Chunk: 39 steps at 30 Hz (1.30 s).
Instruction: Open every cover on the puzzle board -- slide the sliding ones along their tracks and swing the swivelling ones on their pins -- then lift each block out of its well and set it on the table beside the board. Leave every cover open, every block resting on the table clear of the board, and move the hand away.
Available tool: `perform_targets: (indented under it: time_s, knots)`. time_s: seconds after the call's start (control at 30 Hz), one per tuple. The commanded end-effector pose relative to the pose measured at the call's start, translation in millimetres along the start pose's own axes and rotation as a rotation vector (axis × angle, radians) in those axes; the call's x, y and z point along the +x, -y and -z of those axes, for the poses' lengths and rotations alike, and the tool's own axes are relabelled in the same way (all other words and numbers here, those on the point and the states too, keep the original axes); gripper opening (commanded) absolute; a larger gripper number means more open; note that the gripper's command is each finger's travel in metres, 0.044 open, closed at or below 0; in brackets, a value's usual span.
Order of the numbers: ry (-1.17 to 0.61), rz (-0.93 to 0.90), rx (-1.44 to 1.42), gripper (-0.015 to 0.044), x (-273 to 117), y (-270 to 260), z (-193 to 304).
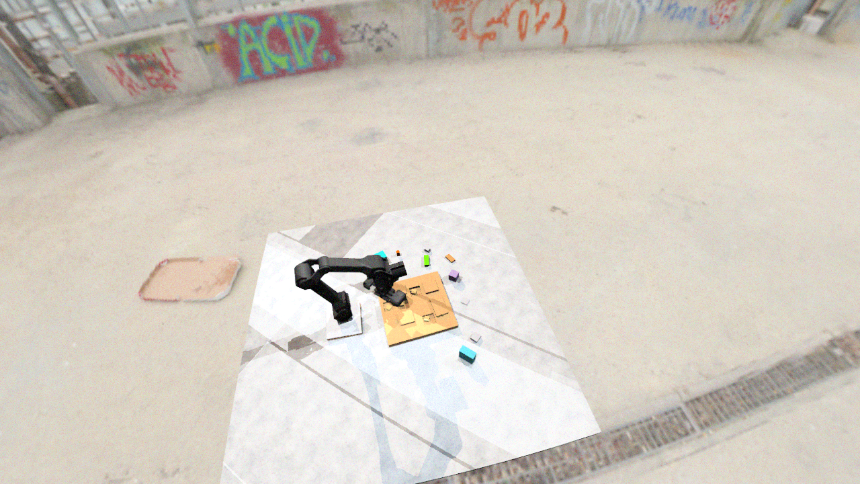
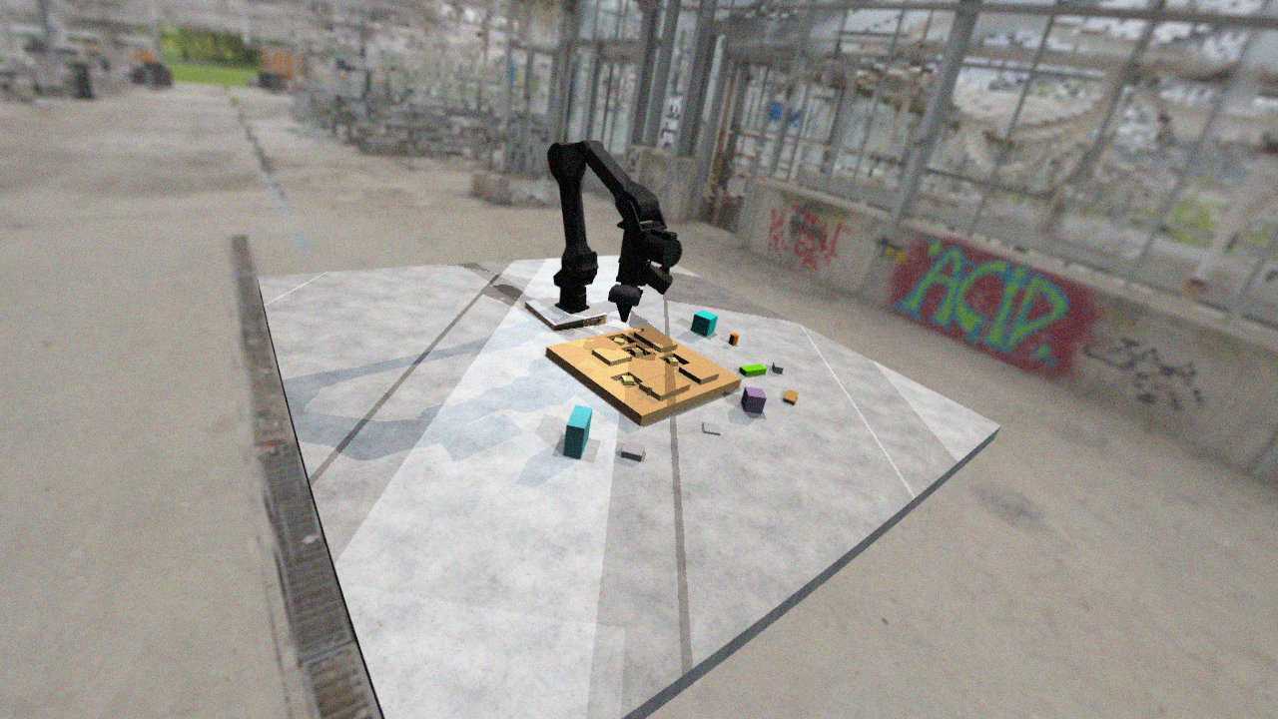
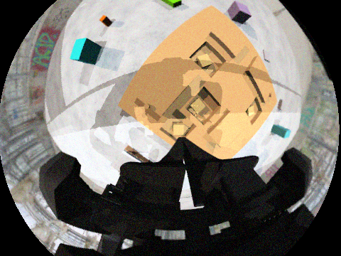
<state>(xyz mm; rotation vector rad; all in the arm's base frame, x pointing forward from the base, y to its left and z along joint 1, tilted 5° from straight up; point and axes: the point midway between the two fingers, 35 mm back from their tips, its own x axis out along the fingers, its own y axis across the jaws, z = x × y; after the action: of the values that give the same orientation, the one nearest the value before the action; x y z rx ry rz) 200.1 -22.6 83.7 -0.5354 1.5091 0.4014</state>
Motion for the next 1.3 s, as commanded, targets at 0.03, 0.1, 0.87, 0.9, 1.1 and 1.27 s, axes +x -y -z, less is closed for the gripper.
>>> perform_targets:
  time_s: [0.03, 0.1, 0.87, 0.9, 1.1, 1.27]
  knots:
    - [-0.013, -0.004, -0.005, 0.0000, 22, 0, 3]
    - [-0.013, -0.005, -0.025, 0.0000, 27, 0, 3]
    - [-0.008, -0.013, -1.404, 0.0000, 43, 0, 4]
    - [-0.007, -0.013, -1.474, 0.0000, 44, 0, 4]
    - [-0.007, -0.014, -1.576, 0.0000, 45, 0, 5]
    - [-0.007, -0.014, -1.576, 0.0000, 46, -1, 3]
